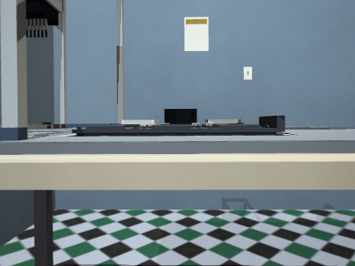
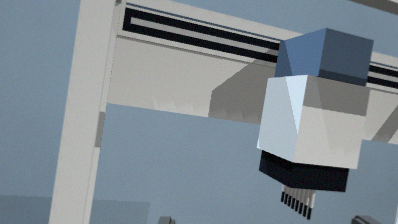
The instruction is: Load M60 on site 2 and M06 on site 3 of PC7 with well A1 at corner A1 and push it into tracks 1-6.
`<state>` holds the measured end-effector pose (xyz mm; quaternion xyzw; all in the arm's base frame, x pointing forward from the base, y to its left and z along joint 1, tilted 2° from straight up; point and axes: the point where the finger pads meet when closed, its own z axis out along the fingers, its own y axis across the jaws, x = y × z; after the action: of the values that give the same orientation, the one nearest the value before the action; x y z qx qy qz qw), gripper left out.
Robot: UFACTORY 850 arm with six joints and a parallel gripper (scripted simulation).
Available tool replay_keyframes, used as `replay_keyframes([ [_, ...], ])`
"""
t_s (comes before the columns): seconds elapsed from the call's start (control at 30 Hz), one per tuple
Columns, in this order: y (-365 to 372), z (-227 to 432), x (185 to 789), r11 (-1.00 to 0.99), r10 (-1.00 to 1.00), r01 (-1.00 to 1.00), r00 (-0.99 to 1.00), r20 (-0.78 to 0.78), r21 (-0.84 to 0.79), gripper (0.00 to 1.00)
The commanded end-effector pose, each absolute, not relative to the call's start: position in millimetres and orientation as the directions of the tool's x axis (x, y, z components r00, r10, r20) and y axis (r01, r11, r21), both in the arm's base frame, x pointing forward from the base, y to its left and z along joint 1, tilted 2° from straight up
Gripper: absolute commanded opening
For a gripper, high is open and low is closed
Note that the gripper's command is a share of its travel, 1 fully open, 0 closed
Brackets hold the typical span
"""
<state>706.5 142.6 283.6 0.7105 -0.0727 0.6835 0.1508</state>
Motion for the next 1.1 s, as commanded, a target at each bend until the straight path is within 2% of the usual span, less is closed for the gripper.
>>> replay_keyframes([
  [0.0, 133.8, 283.6, 708.6, -0.933, 0.105, -0.34, 0.067, 0.992, 0.121, 1.0],
  [0.3, 92.7, 277.1, 711.6, -0.864, 0.101, -0.477, 0.143, 0.984, 0.159, 1.0],
  [1.07, -2.0, 255.0, 702.2, -0.704, 0.025, -0.675, 0.29, 0.957, 0.223, 1.0],
])
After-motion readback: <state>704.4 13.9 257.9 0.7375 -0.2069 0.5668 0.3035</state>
